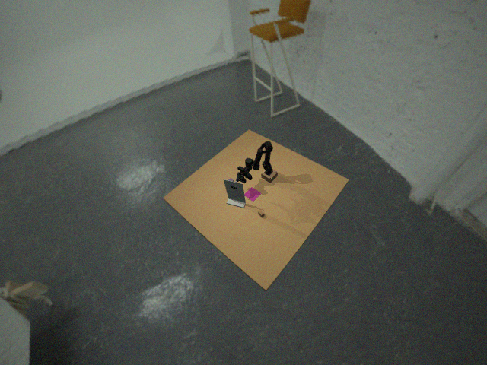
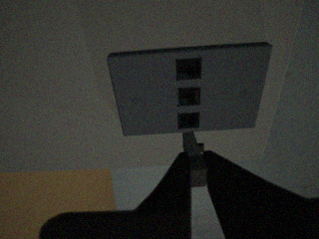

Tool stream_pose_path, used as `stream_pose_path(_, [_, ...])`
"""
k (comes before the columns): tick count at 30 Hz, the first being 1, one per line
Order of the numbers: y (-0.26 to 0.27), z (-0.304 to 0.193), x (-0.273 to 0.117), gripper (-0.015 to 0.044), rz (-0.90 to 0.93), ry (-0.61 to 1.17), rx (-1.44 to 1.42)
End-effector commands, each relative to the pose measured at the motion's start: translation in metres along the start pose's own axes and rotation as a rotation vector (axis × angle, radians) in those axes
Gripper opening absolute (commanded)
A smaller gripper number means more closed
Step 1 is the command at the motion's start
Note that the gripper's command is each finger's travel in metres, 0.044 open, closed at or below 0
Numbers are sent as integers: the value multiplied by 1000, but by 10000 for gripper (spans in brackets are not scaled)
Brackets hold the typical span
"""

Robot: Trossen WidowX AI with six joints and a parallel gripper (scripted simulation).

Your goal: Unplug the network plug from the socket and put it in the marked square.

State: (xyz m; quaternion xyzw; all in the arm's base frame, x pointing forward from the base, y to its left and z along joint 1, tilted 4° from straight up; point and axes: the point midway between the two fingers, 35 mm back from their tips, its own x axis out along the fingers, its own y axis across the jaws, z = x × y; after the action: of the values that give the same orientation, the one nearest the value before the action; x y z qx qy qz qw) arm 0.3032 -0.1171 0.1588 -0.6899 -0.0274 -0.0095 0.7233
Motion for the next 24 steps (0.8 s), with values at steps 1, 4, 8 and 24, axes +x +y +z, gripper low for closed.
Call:
stream_pose_path(1, [-1,0,-3,0,-2,-4,2])
stream_pose_path(4, [0,-1,-4,0,-2,-4,2])
stream_pose_path(8, [0,-1,-6,0,-2,-4,2])
stream_pose_path(24, [0,-5,-11,0,1,0,0])
